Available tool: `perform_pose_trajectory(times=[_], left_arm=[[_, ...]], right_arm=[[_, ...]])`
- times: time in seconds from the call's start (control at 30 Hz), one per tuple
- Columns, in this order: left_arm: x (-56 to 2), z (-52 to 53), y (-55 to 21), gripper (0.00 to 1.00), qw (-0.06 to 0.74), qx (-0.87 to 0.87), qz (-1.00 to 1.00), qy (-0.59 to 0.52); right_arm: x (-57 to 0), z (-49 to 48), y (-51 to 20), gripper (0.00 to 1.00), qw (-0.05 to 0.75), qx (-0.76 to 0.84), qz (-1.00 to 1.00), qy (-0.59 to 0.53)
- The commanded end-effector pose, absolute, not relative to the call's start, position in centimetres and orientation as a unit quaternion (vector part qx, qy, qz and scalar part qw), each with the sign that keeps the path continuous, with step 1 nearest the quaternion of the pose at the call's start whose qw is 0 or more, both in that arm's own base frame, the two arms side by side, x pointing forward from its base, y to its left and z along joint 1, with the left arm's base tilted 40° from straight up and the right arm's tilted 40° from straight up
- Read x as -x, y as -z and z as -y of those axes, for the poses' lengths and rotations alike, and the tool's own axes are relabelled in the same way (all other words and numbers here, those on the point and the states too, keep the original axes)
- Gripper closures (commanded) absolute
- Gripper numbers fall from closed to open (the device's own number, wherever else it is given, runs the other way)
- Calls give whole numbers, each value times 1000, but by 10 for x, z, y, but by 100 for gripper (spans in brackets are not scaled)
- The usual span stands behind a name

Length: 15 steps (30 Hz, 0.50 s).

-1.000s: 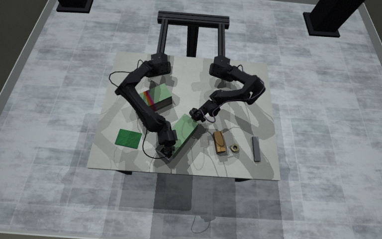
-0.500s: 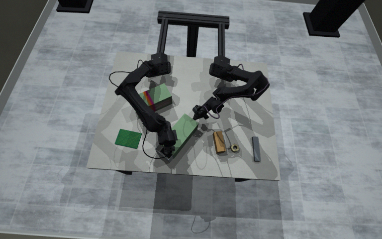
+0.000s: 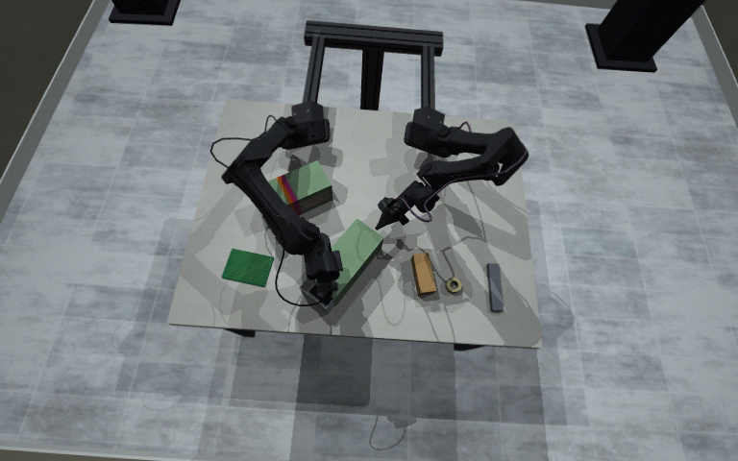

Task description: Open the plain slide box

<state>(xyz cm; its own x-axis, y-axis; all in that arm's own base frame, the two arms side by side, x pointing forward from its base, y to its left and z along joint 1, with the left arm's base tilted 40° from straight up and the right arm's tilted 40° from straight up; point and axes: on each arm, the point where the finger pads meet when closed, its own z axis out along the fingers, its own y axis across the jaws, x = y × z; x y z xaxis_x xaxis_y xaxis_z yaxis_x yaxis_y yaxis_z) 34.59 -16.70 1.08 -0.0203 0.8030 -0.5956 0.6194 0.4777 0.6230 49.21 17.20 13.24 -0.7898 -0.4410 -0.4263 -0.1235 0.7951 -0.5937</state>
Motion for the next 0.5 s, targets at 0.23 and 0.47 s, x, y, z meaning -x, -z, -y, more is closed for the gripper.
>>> perform_pose_trajectory(times=[0.23, 0.47], left_arm=[[-337, 180, -33, 99, 510, -505, -691, -79], [-338, 182, -35, 99, 517, -504, -687, -80]], right_arm=[[-486, -172, -130, 99, 284, 167, -896, 298], [-490, -175, -140, 99, 302, 160, -892, 295]])
